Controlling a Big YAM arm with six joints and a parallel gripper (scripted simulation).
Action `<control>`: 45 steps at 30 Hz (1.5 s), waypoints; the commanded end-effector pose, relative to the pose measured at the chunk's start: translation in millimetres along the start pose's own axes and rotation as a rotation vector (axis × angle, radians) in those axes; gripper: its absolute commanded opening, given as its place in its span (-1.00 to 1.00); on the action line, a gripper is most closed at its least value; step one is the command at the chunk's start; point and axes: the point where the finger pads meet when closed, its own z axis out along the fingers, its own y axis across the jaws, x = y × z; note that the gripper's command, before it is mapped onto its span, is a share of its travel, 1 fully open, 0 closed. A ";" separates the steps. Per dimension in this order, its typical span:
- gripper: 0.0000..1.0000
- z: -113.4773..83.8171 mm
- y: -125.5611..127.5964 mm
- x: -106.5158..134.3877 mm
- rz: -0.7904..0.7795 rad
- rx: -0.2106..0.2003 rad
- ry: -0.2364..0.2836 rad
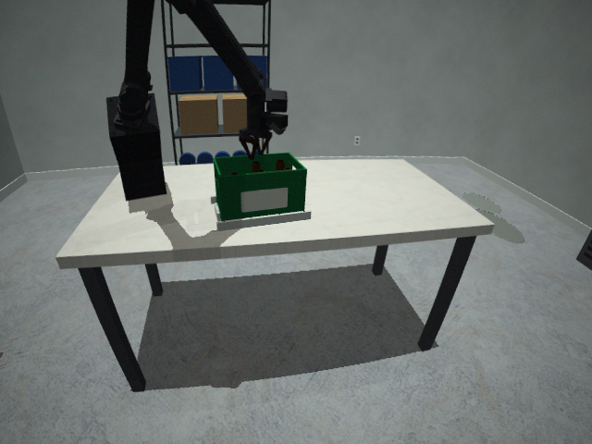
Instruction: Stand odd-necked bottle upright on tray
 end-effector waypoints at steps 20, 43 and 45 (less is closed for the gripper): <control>0.21 2.8 -4.0 -2.8 0.006 -0.003 -0.002; 0.21 9.7 -1.7 -7.3 0.010 -0.013 -0.016; 0.21 20.9 -2.8 -2.2 0.004 0.000 0.002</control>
